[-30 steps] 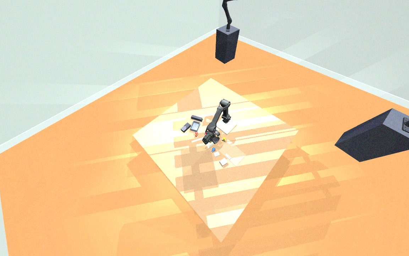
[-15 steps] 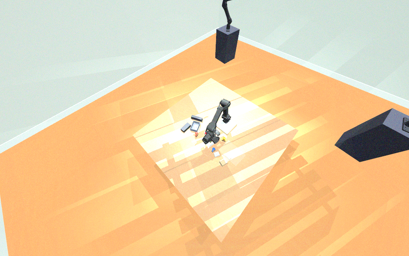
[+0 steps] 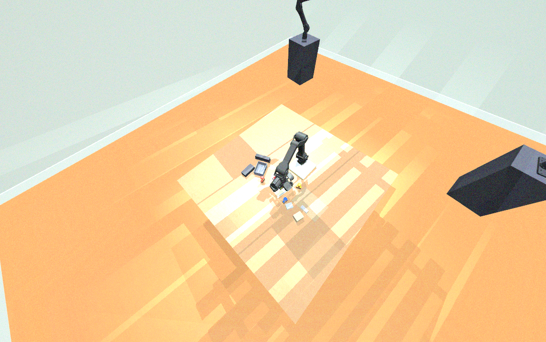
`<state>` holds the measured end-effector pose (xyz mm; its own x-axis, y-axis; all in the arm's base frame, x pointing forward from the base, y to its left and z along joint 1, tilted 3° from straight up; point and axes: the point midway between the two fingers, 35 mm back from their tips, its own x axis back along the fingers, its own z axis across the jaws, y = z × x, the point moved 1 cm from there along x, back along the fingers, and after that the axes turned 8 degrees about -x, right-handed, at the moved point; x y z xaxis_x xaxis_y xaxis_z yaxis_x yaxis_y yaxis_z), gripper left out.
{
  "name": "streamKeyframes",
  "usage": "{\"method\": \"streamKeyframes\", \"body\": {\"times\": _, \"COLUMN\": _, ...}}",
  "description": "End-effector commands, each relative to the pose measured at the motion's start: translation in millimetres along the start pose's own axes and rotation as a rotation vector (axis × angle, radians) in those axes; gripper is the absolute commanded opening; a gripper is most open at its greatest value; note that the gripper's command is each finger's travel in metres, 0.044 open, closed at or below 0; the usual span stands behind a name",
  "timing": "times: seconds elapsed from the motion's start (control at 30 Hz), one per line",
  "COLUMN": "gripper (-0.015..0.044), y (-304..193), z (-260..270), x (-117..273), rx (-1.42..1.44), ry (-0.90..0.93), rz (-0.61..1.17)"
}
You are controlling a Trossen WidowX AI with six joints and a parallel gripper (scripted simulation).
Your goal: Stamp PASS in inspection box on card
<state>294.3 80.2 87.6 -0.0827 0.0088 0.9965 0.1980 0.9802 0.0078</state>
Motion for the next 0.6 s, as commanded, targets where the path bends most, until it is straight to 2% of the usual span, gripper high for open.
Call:
{"method": "streamKeyframes", "body": {"times": 0.0, "gripper": 0.0000, "y": 0, "z": -1, "x": 8, "rx": 0.004, "ry": -0.004, "rz": 0.001}}
{"method": "streamKeyframes", "body": {"times": 0.57, "gripper": 0.0000, "y": 0, "z": -1, "x": 36, "rx": 0.004, "ry": -0.004, "rz": 0.001}}
